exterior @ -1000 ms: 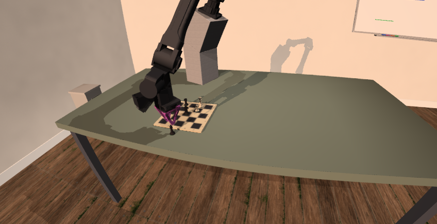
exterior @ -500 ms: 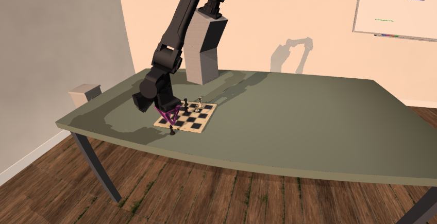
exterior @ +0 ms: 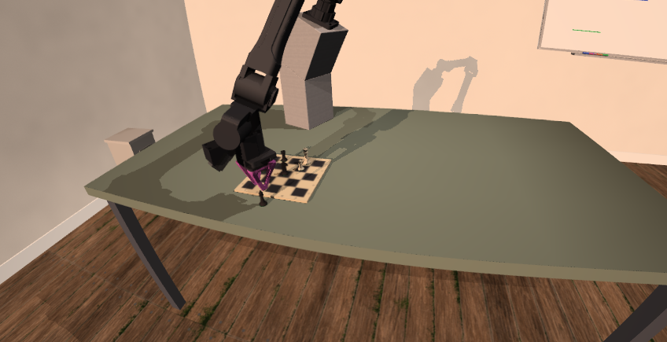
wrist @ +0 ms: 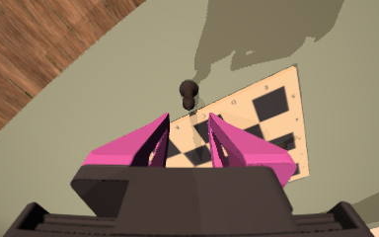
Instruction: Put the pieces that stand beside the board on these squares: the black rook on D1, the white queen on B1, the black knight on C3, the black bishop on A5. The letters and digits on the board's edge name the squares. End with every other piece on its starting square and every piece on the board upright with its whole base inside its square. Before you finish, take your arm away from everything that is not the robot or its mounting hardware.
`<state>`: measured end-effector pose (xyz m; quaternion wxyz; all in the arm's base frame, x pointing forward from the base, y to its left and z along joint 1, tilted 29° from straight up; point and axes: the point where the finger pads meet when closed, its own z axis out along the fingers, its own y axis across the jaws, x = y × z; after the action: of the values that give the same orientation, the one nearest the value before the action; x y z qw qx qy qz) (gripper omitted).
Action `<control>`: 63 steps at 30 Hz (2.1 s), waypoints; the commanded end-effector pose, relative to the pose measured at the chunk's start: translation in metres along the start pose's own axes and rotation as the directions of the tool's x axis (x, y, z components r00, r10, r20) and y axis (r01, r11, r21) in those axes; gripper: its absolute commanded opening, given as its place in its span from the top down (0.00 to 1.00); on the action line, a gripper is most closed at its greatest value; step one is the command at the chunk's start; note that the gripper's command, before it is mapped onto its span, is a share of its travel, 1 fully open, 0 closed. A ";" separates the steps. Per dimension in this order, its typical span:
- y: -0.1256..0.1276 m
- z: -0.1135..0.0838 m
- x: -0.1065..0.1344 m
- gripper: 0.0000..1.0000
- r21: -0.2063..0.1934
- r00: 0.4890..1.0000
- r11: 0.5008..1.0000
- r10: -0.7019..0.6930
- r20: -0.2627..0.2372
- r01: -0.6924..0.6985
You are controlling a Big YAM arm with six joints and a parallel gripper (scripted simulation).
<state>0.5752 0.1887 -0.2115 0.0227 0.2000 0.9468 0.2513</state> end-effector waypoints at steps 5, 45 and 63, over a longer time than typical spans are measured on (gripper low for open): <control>0.015 -0.012 -0.005 0.65 -0.019 1.000 1.000 -0.011 0.029 0.012; 0.013 -0.009 -0.005 0.65 -0.015 1.000 1.000 -0.009 0.024 0.009; 0.003 0.025 -0.011 0.65 -0.013 1.000 1.000 0.007 0.025 -0.007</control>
<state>0.5718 0.2008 -0.2356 0.0183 0.1988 0.9476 0.2495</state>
